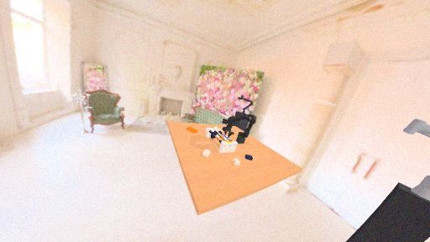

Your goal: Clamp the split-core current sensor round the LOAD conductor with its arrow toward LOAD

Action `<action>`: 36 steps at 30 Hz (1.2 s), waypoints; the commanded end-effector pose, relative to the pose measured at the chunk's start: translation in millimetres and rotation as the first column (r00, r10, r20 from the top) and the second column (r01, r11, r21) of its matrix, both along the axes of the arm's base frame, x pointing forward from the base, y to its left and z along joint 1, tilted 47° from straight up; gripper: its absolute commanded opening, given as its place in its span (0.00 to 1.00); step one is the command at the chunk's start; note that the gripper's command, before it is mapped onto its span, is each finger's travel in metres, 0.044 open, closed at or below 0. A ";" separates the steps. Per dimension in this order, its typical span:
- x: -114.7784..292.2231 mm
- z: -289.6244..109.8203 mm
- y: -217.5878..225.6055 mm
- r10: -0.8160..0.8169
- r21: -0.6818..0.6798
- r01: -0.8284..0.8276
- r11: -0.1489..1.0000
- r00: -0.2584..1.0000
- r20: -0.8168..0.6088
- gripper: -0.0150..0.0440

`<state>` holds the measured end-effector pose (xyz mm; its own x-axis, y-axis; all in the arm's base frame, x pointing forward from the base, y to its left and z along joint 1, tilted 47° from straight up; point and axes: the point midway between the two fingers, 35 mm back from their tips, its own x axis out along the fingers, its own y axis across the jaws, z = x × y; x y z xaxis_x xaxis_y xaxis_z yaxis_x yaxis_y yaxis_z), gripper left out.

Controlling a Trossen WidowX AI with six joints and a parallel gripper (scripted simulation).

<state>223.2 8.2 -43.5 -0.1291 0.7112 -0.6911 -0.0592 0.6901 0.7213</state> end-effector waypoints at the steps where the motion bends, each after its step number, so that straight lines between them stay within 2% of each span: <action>1: 0.1 0.1 -0.2 0.001 -0.001 -0.001 1.000 1.000 0.001 0.80; 16: 0.1 0.1 -0.2 0.001 -0.001 -0.001 1.000 1.000 0.001 0.63; 24: 8.8 18.0 -22.3 -0.002 -0.005 0.002 1.000 1.000 0.001 0.27; 25: 10.0 21.7 -26.5 -0.002 -0.006 0.002 1.000 1.000 0.001 0.25; 36: 15.4 67.6 -72.4 -0.003 -0.003 0.003 1.000 1.000 -0.001 0.25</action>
